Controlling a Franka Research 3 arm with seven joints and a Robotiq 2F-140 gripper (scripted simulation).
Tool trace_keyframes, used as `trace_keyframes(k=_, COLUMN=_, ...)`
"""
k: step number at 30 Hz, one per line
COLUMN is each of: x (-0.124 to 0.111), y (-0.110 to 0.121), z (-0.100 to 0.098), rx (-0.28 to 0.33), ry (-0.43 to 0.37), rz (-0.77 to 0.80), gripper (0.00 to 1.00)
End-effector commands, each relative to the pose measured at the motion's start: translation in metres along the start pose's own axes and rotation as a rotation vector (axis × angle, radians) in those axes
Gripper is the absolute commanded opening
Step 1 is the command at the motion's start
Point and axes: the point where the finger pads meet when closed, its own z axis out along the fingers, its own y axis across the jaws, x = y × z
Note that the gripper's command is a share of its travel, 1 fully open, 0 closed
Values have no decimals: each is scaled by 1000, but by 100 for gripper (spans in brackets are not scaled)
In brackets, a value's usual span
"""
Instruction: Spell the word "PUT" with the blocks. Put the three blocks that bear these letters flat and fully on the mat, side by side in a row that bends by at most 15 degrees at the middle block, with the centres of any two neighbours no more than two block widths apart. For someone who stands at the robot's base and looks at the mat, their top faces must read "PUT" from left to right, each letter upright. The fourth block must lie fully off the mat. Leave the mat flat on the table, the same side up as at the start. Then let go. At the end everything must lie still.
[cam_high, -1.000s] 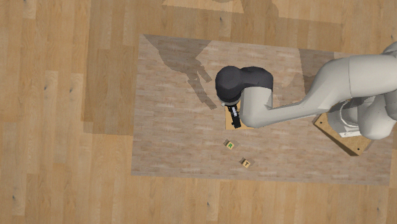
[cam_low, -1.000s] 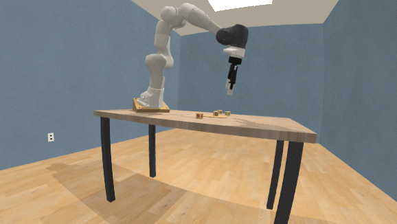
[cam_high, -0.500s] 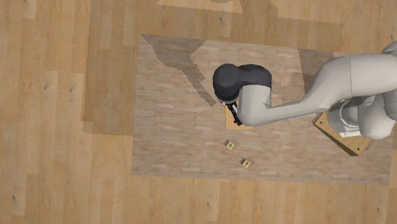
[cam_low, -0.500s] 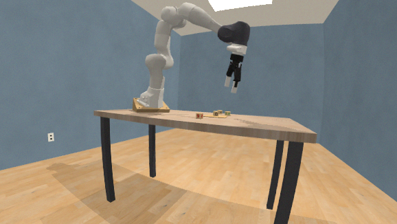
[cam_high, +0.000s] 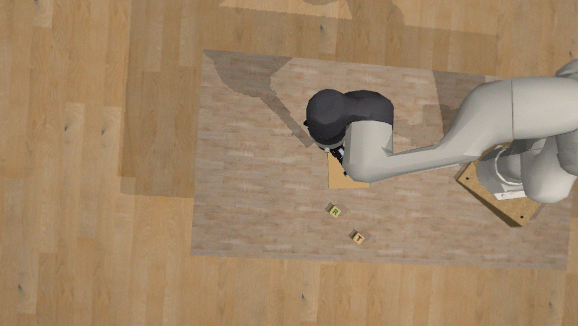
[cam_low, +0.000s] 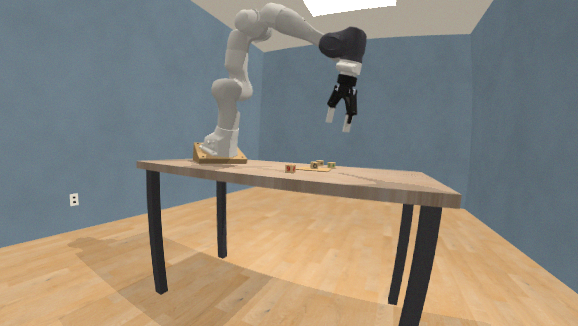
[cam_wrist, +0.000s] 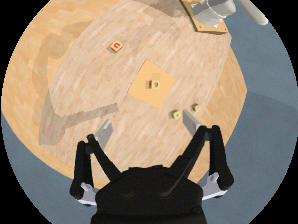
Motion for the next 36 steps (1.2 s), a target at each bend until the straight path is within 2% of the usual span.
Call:
trace_keyframes(k=1, x=2, y=0, z=-3, rx=-4, ry=11, rz=-138, gripper=100)
trace_keyframes(k=36, x=-1, y=-10, z=-43, rx=-3, ry=22, rz=-606, gripper=100)
